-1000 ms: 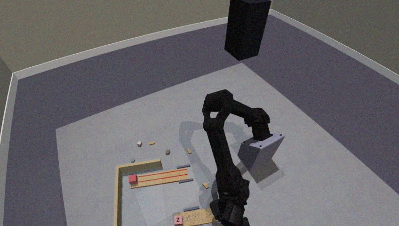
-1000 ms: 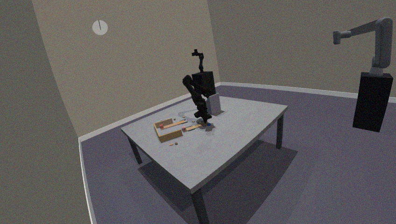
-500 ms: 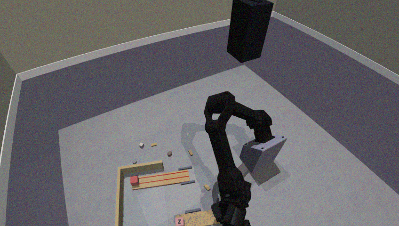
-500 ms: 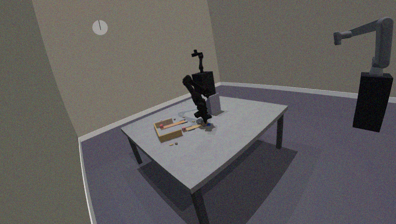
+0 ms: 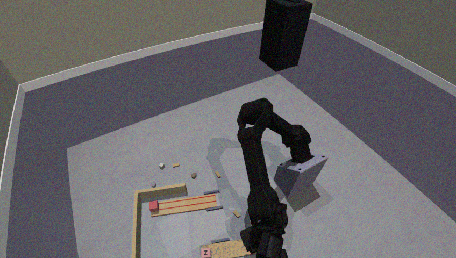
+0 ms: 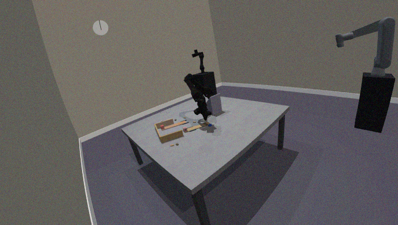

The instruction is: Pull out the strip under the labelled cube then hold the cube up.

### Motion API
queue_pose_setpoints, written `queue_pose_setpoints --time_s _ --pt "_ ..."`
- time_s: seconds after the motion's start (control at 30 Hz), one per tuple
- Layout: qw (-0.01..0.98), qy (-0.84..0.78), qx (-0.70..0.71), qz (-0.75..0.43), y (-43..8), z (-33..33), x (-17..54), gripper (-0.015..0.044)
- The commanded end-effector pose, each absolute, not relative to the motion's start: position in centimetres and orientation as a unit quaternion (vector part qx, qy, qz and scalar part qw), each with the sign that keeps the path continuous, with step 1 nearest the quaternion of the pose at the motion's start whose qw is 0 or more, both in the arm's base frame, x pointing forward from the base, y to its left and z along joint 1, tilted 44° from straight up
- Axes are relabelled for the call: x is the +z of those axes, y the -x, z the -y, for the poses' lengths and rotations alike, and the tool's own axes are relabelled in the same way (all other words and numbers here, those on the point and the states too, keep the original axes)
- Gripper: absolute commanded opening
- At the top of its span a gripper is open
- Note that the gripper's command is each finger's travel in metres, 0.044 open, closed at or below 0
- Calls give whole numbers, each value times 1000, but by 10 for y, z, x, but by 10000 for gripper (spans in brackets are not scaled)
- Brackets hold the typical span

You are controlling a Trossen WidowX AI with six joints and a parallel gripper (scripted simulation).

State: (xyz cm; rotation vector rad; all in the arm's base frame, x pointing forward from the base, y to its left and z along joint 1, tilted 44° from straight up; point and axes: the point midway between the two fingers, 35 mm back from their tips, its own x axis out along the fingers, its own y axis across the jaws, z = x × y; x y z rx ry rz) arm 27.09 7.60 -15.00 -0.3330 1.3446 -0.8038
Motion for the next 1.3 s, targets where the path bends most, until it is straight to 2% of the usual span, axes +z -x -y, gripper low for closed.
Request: queue_pose_setpoints --time_s 0.0,0.4,1.27 --pt "699 124 -383 -591 -288 -72 -144 131" --pt "699 123 -384 -590 -324 -66 -132 440" --pt "700 123 -385 -589 -409 -57 -101 440"
